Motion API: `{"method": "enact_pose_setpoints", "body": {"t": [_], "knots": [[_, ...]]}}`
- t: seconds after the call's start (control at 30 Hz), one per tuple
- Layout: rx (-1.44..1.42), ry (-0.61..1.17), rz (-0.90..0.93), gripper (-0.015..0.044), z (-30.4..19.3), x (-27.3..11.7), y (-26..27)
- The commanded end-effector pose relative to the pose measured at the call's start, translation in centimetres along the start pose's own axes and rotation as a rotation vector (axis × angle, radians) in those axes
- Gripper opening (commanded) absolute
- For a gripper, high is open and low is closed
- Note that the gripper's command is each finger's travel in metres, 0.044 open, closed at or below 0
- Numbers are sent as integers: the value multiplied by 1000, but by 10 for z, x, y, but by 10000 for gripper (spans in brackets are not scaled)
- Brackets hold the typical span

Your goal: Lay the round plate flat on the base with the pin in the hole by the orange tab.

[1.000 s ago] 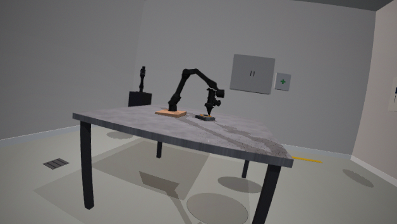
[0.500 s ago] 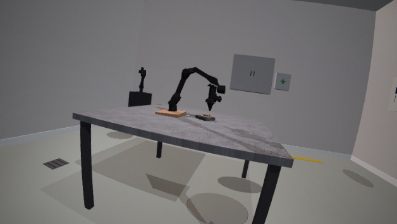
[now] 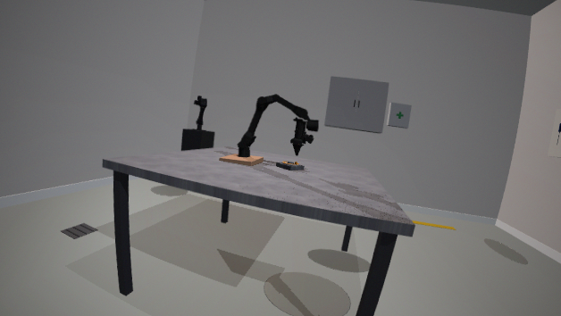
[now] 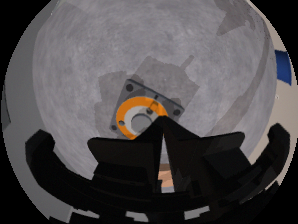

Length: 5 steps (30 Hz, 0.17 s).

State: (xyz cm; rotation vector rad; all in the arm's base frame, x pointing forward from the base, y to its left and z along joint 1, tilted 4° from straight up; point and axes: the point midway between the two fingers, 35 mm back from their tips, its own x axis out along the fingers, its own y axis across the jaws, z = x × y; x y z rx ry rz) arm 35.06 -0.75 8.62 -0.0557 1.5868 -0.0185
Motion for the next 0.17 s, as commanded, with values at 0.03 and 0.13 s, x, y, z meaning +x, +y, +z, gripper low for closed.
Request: {"method": "enact_pose_setpoints", "body": {"t": [0.03,0.13], "knots": [[0,2,0,0,0,1,0],[0,2,0,0,0,1,0]]}}
